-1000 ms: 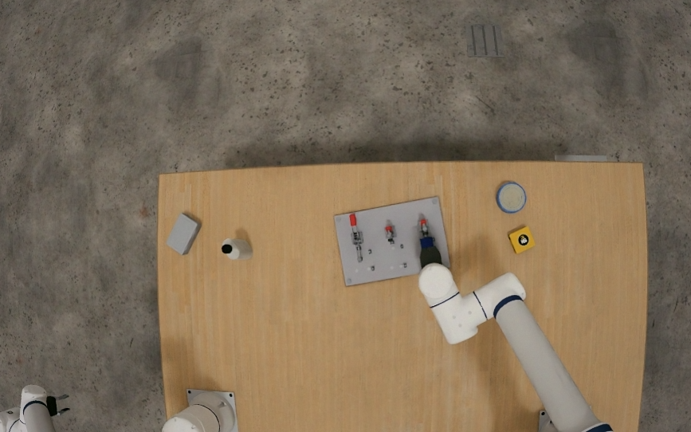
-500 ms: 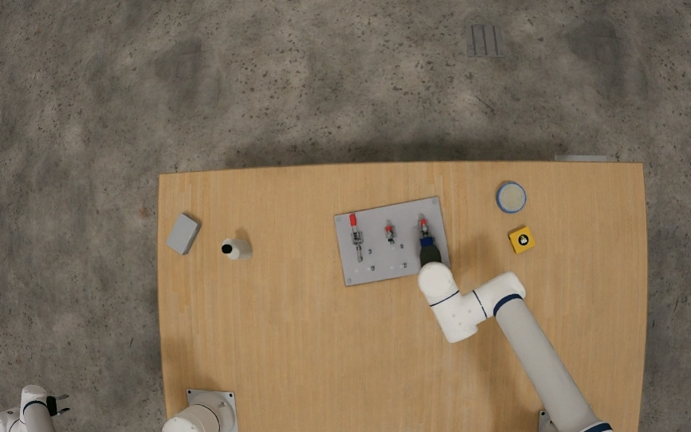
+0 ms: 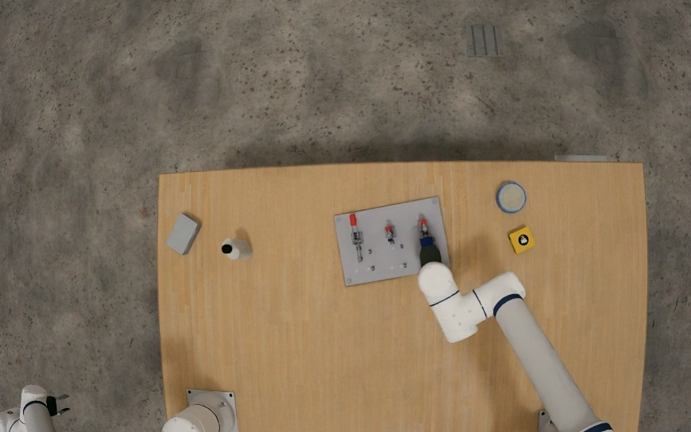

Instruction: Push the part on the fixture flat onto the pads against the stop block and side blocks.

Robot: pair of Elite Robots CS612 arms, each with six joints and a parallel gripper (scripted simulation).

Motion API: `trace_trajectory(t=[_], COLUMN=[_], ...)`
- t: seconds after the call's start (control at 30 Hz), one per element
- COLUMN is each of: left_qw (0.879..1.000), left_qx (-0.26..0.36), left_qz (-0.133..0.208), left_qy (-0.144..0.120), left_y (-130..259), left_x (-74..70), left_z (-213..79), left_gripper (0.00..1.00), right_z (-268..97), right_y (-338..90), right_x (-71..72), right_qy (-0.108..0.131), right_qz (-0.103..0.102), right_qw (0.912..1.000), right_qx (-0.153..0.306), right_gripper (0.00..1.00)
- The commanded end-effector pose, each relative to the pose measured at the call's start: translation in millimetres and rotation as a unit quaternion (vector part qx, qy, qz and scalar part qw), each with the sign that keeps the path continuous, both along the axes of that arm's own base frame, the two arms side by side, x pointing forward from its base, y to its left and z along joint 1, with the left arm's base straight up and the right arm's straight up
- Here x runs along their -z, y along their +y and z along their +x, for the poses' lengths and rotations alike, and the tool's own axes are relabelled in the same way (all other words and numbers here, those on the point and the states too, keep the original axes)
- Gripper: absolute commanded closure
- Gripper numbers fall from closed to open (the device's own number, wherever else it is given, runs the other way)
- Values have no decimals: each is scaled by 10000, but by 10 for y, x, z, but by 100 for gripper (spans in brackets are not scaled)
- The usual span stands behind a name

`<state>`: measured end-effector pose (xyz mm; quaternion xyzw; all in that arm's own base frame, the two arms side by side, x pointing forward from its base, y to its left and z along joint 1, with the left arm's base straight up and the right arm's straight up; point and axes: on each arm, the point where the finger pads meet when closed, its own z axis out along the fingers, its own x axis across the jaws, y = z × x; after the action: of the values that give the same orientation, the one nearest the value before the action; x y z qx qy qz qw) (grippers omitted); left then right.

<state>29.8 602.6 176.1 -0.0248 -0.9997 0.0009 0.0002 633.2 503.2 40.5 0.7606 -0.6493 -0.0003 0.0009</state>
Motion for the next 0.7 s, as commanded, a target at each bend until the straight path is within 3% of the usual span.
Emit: trace_trajectory(t=[0.0,0.67], left_qw=[10000,10000], left_qx=[0,0], left_qz=[8,8], left_qy=[-2,-2], left_y=[7,7], left_x=[-9,-9], left_z=[2,2], left_gripper=[0,0], right_z=[15,46], right_y=[5,10], right_x=[-11,-11], right_qy=[-9,-9], right_qz=[5,5], right_qw=[10000,10000], right_qx=[0,0], right_gripper=[100,100])
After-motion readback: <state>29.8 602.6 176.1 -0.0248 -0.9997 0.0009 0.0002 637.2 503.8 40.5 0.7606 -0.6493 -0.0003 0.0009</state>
